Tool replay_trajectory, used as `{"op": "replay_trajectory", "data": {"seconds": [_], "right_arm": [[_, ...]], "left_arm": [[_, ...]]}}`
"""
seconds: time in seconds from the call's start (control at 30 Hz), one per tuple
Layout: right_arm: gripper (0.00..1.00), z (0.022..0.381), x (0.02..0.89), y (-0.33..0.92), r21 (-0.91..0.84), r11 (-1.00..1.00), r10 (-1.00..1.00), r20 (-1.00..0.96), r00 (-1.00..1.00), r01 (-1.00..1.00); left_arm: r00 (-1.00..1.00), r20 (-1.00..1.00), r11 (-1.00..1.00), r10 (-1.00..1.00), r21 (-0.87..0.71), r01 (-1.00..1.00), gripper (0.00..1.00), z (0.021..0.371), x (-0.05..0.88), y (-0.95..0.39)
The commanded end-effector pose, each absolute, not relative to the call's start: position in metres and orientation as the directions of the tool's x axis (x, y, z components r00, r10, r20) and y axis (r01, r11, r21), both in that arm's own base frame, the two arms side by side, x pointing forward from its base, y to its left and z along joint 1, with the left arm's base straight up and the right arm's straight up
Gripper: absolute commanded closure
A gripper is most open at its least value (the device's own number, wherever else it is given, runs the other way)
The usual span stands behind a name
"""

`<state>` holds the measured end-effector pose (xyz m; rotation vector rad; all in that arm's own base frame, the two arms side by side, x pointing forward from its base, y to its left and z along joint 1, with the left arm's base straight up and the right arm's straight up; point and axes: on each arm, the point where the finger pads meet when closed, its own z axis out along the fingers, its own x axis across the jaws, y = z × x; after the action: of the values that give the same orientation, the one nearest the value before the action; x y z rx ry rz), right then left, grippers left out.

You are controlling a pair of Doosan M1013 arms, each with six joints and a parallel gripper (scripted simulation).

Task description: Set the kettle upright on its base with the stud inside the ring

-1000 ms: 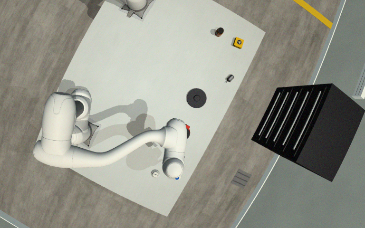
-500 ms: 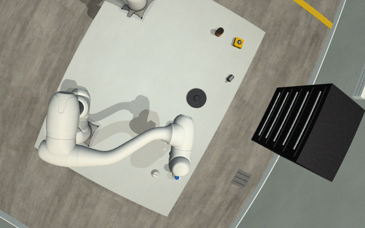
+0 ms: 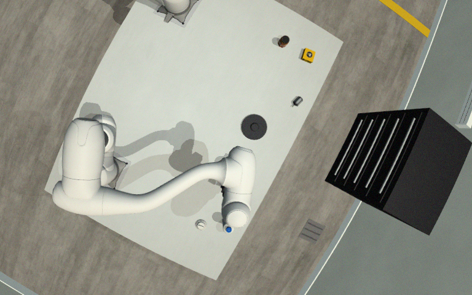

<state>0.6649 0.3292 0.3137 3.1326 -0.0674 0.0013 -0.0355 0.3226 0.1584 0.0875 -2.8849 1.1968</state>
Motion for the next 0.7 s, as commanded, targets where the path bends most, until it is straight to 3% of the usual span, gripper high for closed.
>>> {"op": "replay_trajectory", "data": {"seconds": [0.0,0.67], "right_arm": [[0.0,0.3148,0.6651,0.3299,0.006,-0.999,-0.042,0.002,0.999,-0.042],[0.0,0.3156,0.665,0.3331,0.0,-0.999,-0.033,0.0,0.999,-0.033]], "left_arm": [[-0.998,0.038,0.706,-0.045,-0.706,-0.058,0.0,0.1588,-0.0356,0.3229],[-0.998,0.038,0.706,-0.045,-0.706,-0.058,0.0,0.1588,-0.0356,0.3229]]}}
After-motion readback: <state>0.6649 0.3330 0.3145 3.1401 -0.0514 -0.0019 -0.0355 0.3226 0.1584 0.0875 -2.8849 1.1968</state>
